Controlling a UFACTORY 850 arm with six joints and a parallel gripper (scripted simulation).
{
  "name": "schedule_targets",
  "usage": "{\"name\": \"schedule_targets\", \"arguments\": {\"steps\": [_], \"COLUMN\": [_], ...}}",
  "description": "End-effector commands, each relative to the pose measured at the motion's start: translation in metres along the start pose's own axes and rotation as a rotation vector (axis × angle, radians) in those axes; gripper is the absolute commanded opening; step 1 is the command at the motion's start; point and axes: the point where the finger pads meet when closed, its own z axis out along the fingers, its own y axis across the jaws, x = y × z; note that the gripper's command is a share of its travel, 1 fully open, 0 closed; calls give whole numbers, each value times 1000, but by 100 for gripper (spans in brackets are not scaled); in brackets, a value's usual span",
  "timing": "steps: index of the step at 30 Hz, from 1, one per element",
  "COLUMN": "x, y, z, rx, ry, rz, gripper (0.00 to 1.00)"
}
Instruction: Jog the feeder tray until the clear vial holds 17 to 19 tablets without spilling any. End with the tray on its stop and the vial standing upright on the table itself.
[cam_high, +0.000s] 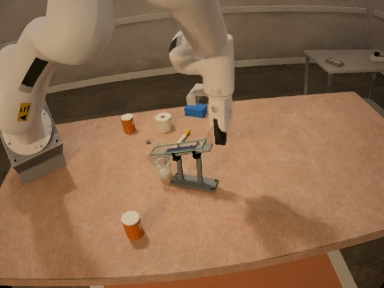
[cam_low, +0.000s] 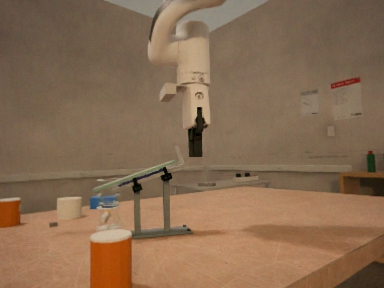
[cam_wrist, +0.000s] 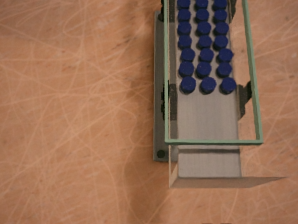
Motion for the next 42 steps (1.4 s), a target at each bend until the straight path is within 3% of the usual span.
{"name": "schedule_targets", "arguments": {"steps": [1, 11, 15, 18, 27, 42], "x": [5, 25, 20, -1, -1, 25], "y": [0, 0, 0, 0, 0, 0], "z": [1, 8, 6, -1, -1, 8], "rx": [-1, -1, -1, -1, -1, -1], "ry": [-1, -1, -1, -1, -1, -1], "rz": [1, 1, 1, 1, 1, 1], "gripper": [0, 0, 0, 0, 0, 0]}}
